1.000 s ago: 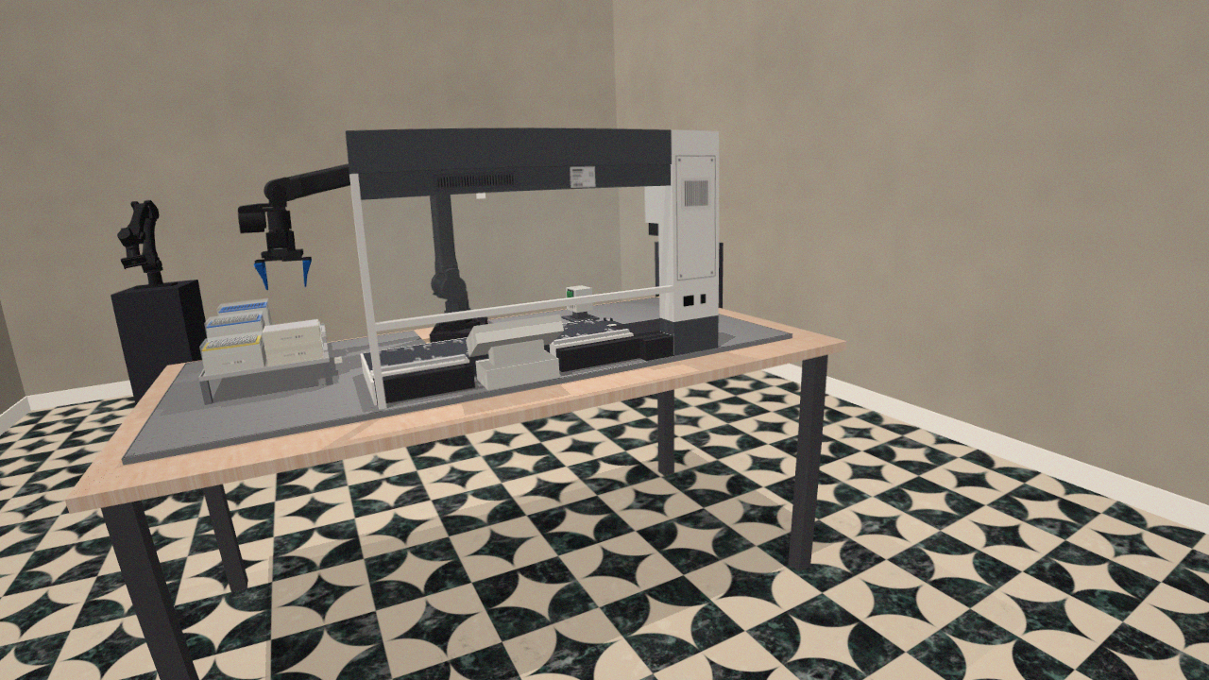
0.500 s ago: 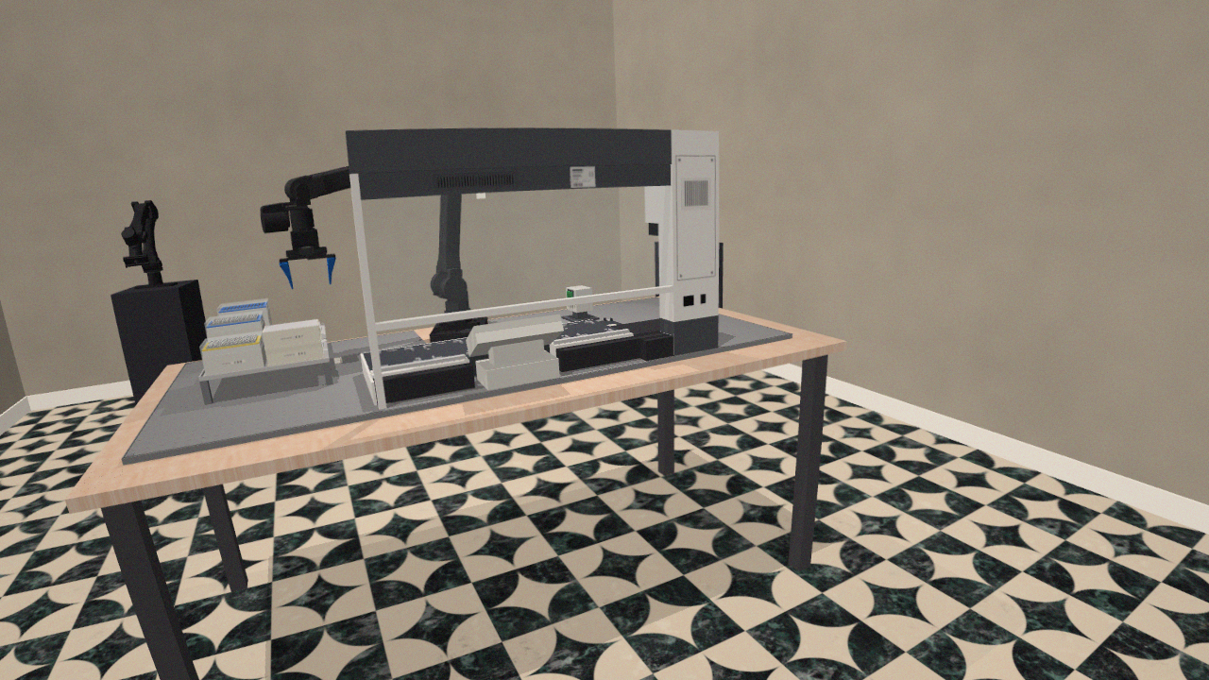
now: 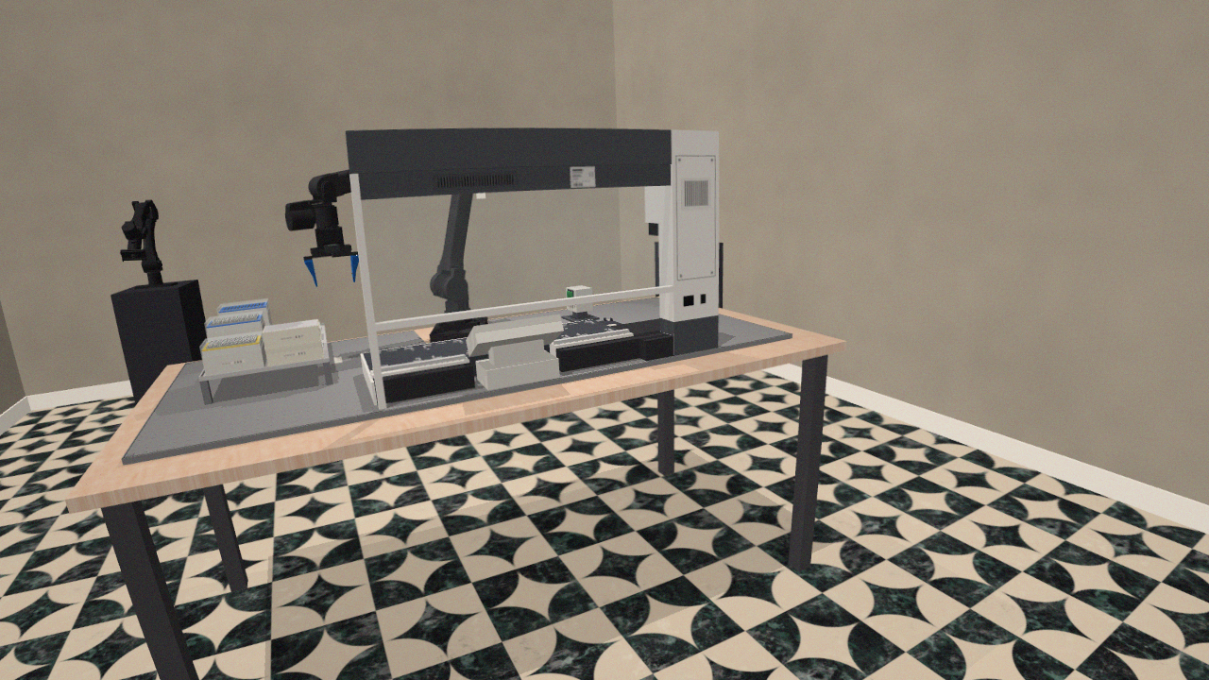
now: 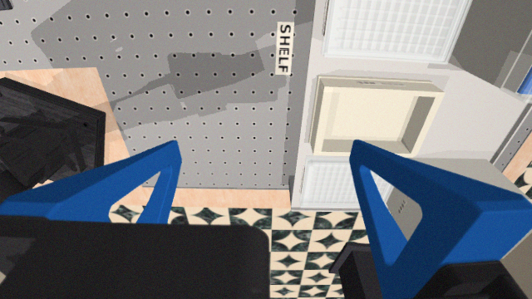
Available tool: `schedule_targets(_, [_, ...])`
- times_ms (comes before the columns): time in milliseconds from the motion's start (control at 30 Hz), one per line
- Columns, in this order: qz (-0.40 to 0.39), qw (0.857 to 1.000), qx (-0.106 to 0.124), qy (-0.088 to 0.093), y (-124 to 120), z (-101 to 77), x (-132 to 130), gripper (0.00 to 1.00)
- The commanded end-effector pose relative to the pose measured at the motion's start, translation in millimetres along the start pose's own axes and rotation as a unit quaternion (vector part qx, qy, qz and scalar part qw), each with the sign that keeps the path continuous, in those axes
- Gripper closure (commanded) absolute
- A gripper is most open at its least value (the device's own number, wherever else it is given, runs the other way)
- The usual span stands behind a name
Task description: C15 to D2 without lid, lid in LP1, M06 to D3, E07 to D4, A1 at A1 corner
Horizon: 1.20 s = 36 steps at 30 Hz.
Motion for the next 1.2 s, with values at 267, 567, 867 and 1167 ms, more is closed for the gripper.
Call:
schedule_targets(267, [0.003, 1.0, -0.005, -0.016, 19, -14.4, 45, 0.0])
schedule_targets(567, [0.003, 1.0, -0.005, -0.013, 33, -14.5, 88, 0.0])
schedule_targets(867, [0.003, 1.0, -0.005, -0.012, 44, -14.8, 121, 0.0])
schedule_targets(1167, [0.004, 1.0, -0.005, -0.011, 57, -15.4, 163, 0.0])
Point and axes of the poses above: the point where the finger pads meet when closed, its own z axis out along the fingers, its own x axis across the jaws, y = z × x, the point moved 7 cm from there along -z, back along the fingers, and after that the axes turned 1 degree about -z, right-handed, at the moved point
